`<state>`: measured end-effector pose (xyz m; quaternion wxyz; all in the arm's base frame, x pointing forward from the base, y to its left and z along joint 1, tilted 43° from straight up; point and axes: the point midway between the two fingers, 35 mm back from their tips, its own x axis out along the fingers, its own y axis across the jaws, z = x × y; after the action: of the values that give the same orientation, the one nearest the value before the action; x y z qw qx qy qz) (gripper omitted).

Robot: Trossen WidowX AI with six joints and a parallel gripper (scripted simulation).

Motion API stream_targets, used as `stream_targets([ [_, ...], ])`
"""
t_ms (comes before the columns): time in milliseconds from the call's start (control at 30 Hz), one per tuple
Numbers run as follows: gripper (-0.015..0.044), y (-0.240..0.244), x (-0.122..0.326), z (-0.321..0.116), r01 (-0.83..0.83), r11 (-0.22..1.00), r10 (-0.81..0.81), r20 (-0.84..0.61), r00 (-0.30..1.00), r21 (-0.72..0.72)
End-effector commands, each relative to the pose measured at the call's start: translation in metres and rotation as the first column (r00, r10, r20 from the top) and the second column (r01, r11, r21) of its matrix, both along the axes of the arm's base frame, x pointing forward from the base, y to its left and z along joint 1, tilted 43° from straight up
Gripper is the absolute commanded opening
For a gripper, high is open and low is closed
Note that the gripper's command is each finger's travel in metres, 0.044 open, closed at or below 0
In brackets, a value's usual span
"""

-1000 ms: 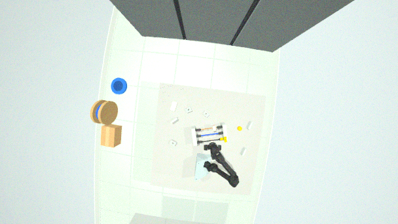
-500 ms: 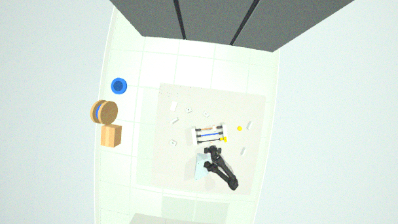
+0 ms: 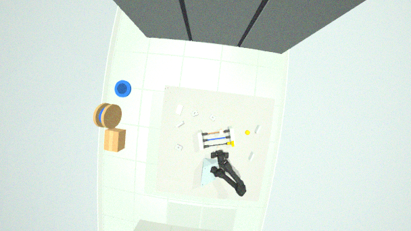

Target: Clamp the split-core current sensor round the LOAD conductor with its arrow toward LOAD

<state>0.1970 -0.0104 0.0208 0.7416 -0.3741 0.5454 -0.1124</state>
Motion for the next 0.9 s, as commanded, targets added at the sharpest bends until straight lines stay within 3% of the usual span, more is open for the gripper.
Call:
stream_targets([
  [0, 0.0281, 0.005, -0.002, 0.004, 0.001, 1.0, -0.001, -0.001, 1.0, 0.003],
  [167, 0.0281, 0.03, -0.022, 0.039, 0.001, 1.0, -0.001, 0.004, 1.0, 0.005],
  [300, 0.0281, 0.031, -0.023, 0.04, 0.001, 1.0, -0.001, 0.004, 1.0, 0.004],
  [333, 0.0307, 0.031, -0.023, 0.04, -0.008, 1.0, 0.008, -0.006, 1.0, -0.002],
  [500, 0.032, 0.034, -0.017, 0.042, -0.287, 0.95, 0.238, -0.315, 0.919, -0.12],
  [667, 0.032, 0.037, -0.01, 0.042, -0.603, 0.792, 0.407, -0.655, 0.637, -0.096],
  [867, 0.032, 0.04, -0.001, 0.04, -0.838, 0.529, 0.443, -0.886, 0.136, 0.136],
])
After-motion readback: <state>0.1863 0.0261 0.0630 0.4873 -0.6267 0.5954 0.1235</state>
